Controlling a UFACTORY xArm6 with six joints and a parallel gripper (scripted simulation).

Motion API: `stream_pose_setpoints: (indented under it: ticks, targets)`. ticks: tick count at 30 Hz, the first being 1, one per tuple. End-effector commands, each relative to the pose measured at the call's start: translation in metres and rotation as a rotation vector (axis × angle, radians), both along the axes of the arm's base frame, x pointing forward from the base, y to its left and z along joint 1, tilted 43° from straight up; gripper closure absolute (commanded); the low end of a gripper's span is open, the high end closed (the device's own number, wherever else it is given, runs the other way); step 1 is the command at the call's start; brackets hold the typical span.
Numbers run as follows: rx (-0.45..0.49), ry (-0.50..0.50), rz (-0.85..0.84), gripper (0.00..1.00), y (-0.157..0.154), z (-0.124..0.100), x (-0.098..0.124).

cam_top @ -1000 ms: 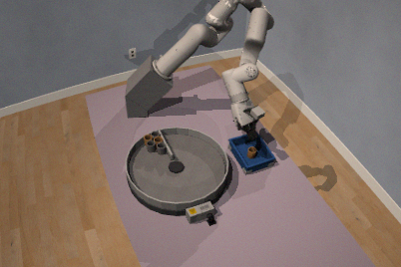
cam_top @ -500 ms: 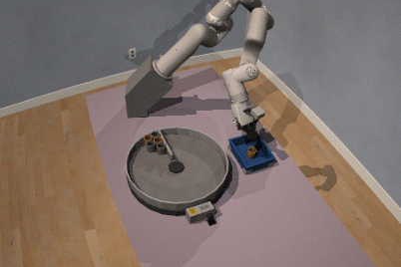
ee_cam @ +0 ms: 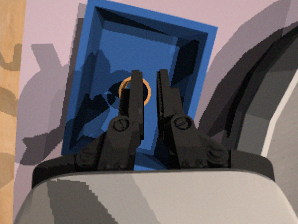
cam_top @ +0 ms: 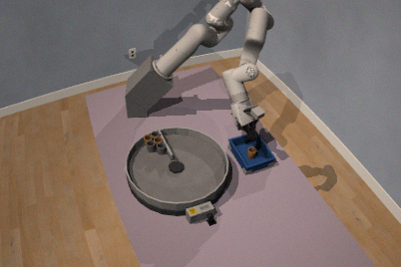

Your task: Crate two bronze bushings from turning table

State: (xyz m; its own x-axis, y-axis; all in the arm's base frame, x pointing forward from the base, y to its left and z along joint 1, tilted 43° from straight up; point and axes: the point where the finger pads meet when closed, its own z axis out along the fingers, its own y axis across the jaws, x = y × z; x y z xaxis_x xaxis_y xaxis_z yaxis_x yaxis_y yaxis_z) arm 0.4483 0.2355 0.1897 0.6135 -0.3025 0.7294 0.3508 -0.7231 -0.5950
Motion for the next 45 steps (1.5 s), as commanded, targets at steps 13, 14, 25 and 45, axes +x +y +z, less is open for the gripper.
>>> stream_pose_setpoints:
  ticks: [13, 14, 25, 45]
  targets:
    - [-0.002, -0.002, -0.001, 0.90, -0.069, -0.068, -0.028]
    - [-0.003, -0.002, -0.001, 0.90, -0.074, -0.073, -0.030]
    - [0.000, -0.001, -0.001, 0.90, -0.124, -0.123, -0.052]
    - [0.000, -0.001, -0.001, 0.90, -0.219, -0.219, -0.092]
